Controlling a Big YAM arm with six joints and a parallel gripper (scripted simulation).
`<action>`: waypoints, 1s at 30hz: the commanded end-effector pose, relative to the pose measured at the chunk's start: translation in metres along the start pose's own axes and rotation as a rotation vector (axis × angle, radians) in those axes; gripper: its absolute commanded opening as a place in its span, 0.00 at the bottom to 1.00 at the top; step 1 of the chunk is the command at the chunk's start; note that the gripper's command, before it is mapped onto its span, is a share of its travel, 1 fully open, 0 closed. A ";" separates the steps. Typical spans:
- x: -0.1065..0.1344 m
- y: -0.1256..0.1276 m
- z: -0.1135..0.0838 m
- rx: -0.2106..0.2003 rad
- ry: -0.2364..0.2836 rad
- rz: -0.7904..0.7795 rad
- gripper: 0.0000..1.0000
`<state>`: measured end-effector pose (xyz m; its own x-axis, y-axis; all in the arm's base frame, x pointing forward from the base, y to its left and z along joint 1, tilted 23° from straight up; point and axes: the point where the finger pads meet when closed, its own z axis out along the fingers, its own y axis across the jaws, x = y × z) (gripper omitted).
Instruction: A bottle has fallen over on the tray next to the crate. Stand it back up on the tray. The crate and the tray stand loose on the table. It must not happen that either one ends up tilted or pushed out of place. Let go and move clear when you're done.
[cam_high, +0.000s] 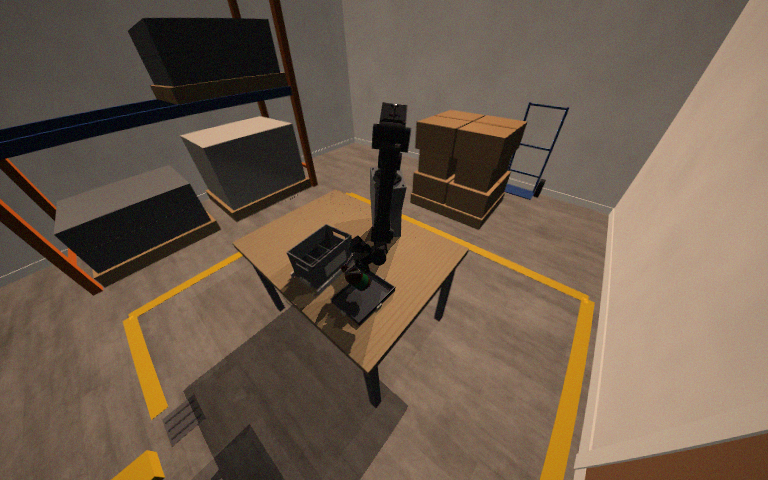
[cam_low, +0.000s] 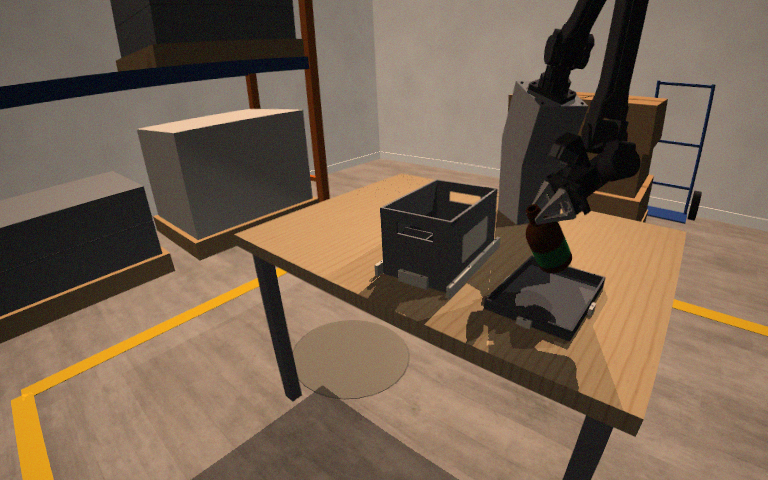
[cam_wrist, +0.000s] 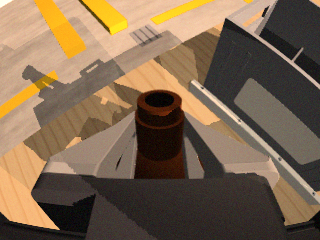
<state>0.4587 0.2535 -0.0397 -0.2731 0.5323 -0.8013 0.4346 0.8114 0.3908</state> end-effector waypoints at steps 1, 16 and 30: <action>0.004 0.006 -0.002 -0.018 -0.008 -0.003 0.00; 0.005 0.006 -0.002 -0.018 -0.014 -0.008 0.00; 0.006 0.007 -0.001 -0.020 -0.077 -0.009 0.00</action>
<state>0.4592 0.2523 -0.0403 -0.2187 0.5161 -0.8282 0.4369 0.8107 0.3898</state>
